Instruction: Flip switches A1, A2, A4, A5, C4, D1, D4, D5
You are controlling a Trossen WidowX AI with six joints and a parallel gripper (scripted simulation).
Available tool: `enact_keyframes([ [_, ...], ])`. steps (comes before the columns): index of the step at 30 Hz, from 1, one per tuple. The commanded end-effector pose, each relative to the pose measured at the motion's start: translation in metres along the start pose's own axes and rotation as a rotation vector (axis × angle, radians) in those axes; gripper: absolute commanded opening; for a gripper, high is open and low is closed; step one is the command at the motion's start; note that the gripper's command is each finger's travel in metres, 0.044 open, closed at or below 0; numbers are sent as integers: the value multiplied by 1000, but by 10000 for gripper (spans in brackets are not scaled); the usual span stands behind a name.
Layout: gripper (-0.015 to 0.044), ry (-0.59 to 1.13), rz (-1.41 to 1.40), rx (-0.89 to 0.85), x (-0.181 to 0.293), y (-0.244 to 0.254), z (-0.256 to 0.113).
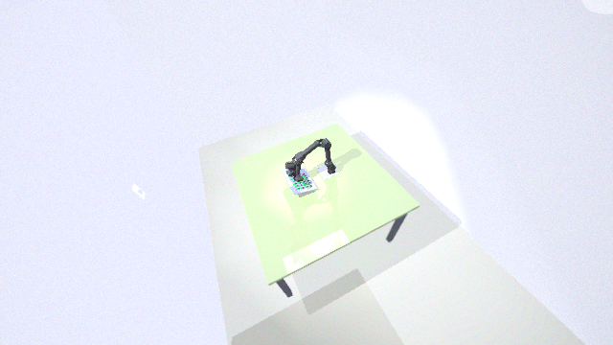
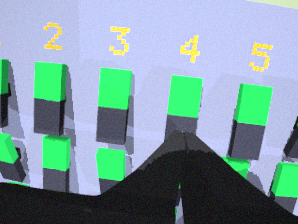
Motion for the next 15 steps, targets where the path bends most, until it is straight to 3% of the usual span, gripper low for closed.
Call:
enact_keyframes([
  [1, 0, -2, -2, -6, 0, 1, 0],
  [15, 0, -2, -2, -6, 0, 1, 2],
])
Point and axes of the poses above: the point midway between the two fingers, 35 mm back from their tips, its own z axis out along the fingers, its own y axis across the jaws, x = y × z, the point moved 3 cm from there along -z, back along the fingers, and after that the axes turned 8 degrees about -z, right-handed, at the moved point
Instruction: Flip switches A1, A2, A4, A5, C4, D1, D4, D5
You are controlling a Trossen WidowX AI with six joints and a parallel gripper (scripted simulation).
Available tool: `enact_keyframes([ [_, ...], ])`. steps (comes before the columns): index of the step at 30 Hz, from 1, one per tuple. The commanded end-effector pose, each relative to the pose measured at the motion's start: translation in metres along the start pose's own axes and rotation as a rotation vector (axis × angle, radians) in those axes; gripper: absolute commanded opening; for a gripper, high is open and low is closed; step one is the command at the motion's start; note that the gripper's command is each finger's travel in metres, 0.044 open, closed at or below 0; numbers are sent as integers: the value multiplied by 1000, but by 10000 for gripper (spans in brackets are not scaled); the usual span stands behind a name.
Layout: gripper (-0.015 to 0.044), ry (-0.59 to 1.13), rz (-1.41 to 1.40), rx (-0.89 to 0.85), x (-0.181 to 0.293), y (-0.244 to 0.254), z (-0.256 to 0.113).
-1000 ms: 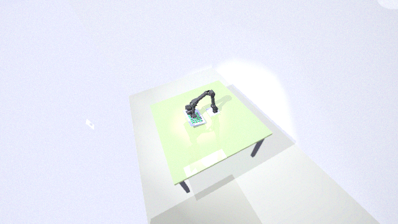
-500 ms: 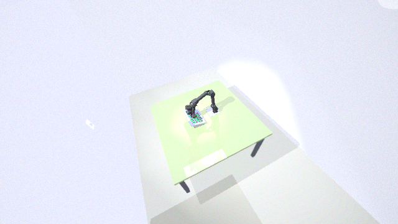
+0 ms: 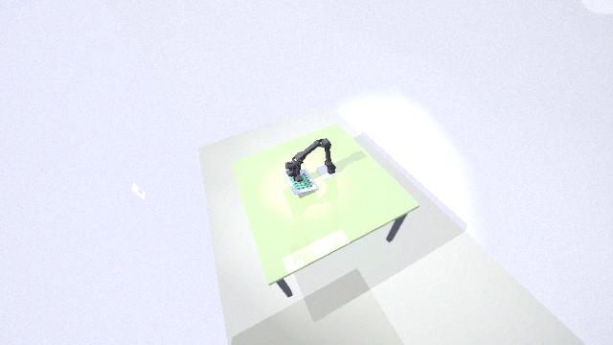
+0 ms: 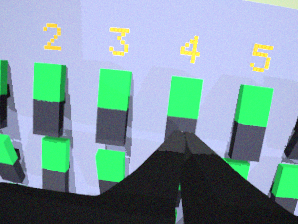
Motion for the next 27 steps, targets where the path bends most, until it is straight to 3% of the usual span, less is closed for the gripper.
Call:
enact_keyframes([
  [1, 0, -1, -2, -6, 0, 1, 1],
  [27, 0, -1, -2, -6, 0, 1, 5],
])
Point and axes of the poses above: the point midway between the two fingers, 35 mm back from their tips, its own z axis out along the fingers, its own y axis across the jaws, x = y × z, the point moved 3 cm from there along -z, back along the fingers, and after that the axes turned 8 degrees about -z, right-handed, at the moved point
